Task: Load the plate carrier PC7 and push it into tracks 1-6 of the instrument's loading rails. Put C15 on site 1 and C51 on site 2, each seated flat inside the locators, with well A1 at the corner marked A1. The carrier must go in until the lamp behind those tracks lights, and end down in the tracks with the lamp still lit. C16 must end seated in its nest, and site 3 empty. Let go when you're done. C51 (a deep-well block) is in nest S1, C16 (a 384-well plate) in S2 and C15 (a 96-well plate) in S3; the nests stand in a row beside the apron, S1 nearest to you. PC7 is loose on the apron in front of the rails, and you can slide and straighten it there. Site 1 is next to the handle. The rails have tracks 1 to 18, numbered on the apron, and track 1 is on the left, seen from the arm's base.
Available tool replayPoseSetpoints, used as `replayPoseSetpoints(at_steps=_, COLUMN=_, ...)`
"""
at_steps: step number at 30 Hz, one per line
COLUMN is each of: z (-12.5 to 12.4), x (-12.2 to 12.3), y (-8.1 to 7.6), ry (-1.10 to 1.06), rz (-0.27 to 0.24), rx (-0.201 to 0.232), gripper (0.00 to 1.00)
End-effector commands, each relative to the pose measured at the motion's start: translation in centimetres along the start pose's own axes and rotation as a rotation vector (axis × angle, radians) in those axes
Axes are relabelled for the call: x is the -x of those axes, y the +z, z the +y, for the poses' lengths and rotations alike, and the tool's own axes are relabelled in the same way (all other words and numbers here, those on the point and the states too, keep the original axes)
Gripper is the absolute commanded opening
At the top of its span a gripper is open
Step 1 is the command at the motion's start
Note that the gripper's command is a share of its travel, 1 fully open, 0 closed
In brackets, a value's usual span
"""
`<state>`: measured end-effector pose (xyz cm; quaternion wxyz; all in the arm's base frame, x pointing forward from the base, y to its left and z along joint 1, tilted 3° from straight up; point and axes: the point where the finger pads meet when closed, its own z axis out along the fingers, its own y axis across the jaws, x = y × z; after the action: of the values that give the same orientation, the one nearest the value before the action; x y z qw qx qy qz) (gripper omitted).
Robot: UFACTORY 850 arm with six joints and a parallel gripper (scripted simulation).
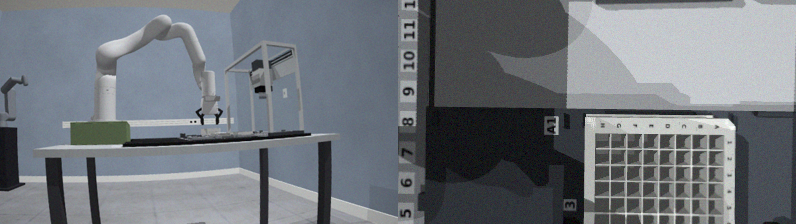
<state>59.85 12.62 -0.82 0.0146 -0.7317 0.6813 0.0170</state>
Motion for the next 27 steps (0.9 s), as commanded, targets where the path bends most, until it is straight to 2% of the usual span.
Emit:
replayPoseSetpoints(at_steps=1, z=-0.1, x=0.0, y=-0.7, ry=0.0, rz=0.0, rx=-0.003, gripper=1.0)
replayPoseSetpoints(at_steps=27, z=-0.1, x=0.0, y=-4.8, ry=0.0, rz=0.0, rx=-0.003, gripper=1.0)
